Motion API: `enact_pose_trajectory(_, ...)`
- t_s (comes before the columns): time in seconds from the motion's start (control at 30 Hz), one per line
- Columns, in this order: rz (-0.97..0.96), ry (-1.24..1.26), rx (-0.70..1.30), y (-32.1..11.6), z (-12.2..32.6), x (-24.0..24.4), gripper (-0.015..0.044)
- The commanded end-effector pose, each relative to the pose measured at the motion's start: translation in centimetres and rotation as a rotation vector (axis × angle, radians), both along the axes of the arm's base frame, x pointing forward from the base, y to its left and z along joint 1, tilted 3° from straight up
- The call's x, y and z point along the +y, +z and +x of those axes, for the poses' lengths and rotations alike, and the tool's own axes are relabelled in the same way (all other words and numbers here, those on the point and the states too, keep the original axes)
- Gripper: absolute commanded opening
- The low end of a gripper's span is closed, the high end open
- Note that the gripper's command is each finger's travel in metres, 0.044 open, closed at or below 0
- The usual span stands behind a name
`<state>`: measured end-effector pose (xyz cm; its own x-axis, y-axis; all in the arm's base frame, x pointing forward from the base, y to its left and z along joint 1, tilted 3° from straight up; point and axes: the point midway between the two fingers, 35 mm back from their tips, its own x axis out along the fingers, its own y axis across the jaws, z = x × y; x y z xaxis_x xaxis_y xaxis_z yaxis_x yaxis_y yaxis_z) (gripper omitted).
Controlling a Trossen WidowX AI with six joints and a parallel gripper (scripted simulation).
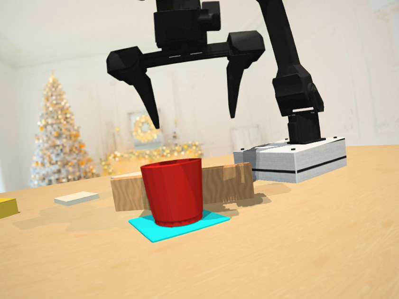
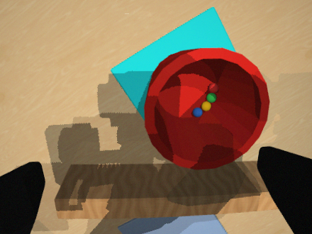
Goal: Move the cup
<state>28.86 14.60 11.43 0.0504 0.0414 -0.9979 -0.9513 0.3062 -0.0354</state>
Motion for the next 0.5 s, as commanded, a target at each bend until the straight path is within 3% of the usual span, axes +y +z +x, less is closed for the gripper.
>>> enact_pose_trajectory(0.0,0.004,-0.003,-0.014,2.0,0.0,0.0,0.044)
enact_pose_trajectory(0.47,0.005,0.0,-0.01,3.3,-0.5,-0.1,0.044)
